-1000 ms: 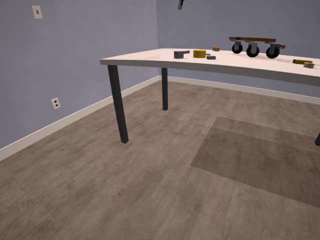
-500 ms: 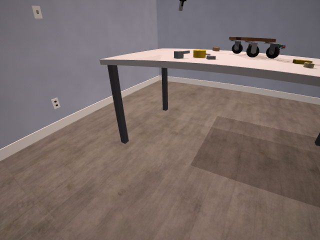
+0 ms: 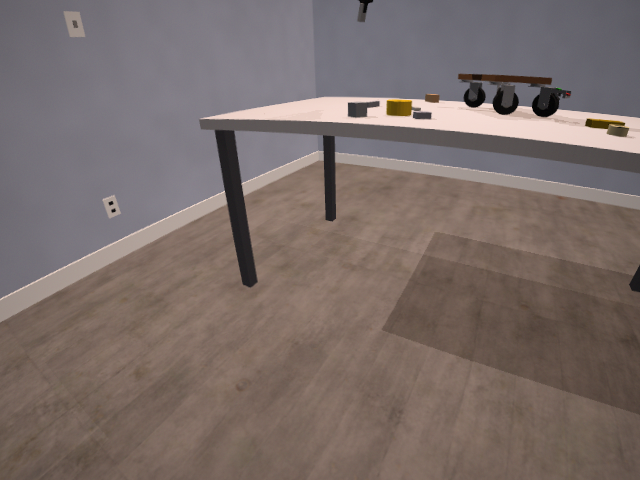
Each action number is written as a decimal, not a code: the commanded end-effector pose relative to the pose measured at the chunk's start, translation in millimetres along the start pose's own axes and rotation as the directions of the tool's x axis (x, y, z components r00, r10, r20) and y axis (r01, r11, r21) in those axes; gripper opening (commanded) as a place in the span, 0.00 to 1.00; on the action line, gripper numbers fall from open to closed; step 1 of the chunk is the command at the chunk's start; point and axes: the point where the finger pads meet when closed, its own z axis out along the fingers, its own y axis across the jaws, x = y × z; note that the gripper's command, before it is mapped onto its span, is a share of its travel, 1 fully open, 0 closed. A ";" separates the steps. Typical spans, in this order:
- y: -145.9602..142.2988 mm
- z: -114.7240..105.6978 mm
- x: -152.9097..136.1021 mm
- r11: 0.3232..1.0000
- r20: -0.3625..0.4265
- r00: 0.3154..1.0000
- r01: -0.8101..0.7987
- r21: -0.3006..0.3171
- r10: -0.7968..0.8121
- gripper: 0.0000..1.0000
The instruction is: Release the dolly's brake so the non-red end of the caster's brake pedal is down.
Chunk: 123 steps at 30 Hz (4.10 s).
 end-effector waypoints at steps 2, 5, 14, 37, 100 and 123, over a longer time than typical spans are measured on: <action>-7.3 2.9 0.8 1.000 0.006 1.000 -0.003 0.005 0.003 0.00; -7.3 2.9 0.8 1.000 0.006 1.000 -0.003 0.005 0.003 0.00; -16.2 6.0 1.2 1.000 0.011 1.000 -0.006 0.010 0.006 0.00; -26.6 8.9 1.2 1.000 0.017 1.000 -0.010 0.017 0.009 0.00; -121.1 19.1 -9.5 0.997 0.042 0.998 -0.040 0.065 0.037 0.00; -163.8 18.8 -17.7 0.995 0.046 0.998 -0.052 0.085 0.049 0.00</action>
